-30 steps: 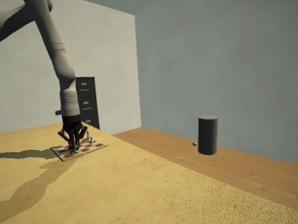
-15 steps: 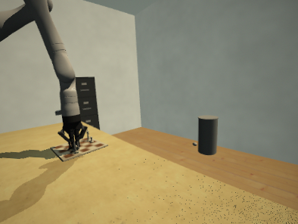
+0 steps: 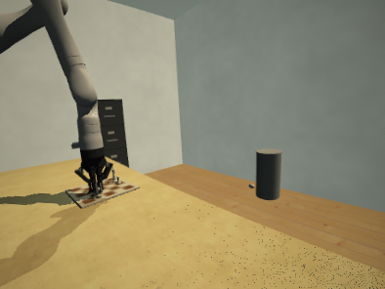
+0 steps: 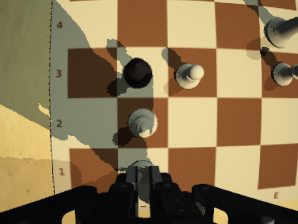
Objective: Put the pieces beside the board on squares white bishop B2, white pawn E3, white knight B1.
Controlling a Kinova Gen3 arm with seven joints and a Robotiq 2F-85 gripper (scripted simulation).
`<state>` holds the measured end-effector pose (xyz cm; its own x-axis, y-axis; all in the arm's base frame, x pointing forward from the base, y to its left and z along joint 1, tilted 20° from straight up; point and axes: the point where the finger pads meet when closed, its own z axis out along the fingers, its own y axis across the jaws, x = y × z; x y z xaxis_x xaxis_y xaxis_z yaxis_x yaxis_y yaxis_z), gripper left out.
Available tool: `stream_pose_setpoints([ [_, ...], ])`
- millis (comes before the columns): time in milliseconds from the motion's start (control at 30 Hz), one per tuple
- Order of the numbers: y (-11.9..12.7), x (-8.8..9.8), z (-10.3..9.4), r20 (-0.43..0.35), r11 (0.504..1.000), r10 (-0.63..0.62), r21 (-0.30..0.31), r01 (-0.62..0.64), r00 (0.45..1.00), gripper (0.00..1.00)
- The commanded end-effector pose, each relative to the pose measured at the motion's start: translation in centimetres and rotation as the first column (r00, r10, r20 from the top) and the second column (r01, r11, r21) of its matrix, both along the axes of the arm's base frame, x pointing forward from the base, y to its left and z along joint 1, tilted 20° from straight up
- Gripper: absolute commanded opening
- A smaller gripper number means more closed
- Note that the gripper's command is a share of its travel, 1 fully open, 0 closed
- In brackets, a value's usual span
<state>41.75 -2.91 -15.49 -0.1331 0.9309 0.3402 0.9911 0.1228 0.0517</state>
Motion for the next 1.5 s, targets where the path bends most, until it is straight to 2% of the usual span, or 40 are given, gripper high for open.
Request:
stream_pose_setpoints([
  [0, -0.07, 0.06, 0.05, 0.001, 1.0, -0.001, -0.001, 0.001, 1.0, 0.0],
  [1467, 0.06, 0.06, -0.31, 0.001, 1.0, -0.001, -0.001, 0.001, 1.0, 0.0],
])
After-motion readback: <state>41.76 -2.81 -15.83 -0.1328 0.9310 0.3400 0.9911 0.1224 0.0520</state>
